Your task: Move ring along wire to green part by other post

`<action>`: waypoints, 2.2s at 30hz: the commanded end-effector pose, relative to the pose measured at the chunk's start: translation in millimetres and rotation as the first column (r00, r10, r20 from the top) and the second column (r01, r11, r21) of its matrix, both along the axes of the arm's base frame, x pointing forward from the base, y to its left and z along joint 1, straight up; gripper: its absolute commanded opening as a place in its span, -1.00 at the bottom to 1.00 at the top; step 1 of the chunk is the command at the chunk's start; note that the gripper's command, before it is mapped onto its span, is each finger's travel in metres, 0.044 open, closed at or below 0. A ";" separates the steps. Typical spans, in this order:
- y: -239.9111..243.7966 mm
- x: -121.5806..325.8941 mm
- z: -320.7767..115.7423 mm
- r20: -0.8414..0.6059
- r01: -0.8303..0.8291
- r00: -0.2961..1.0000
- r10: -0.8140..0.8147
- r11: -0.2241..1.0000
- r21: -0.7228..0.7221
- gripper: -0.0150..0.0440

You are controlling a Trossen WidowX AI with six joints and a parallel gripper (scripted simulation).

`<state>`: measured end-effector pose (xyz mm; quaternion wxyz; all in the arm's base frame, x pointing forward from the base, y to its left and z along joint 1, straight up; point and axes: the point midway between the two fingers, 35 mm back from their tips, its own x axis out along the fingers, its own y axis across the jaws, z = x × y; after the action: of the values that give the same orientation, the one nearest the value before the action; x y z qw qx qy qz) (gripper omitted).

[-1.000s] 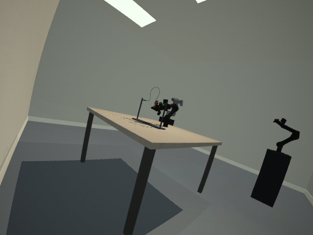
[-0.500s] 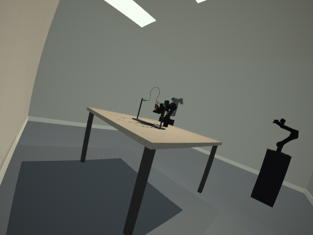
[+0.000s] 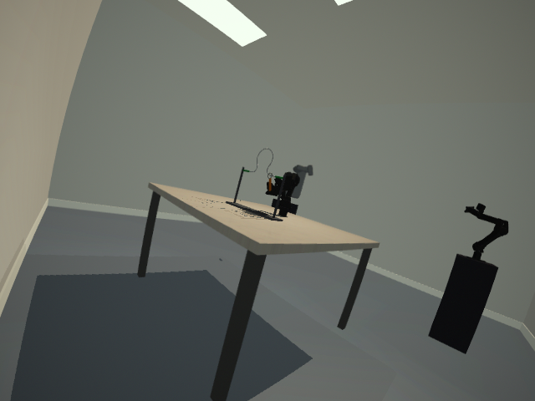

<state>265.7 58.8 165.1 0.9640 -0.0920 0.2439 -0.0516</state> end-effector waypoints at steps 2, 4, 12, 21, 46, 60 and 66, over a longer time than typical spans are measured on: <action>12.8 -0.2 -0.3 -0.005 -0.005 1.000 0.005 0.998 0.066 -1.00; 16.6 -0.4 -0.5 -0.006 -0.005 1.000 0.005 0.997 0.083 -1.00; 30.2 -1.3 -0.7 -0.009 -0.005 1.000 0.006 0.991 0.131 -1.00; 41.3 -2.0 -0.7 -0.009 -0.005 1.000 0.007 0.989 0.149 -1.00; 66.8 -3.7 -0.6 -0.007 -0.006 1.000 0.007 0.988 0.154 -1.00; 80.8 -4.6 -0.5 -0.005 -0.006 1.000 0.007 0.988 0.155 -1.00; 81.7 -4.6 -4.0 -0.005 -0.006 1.000 0.007 0.988 0.155 -1.00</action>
<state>260.6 140.0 163.2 0.9675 -0.0184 0.2509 -0.0260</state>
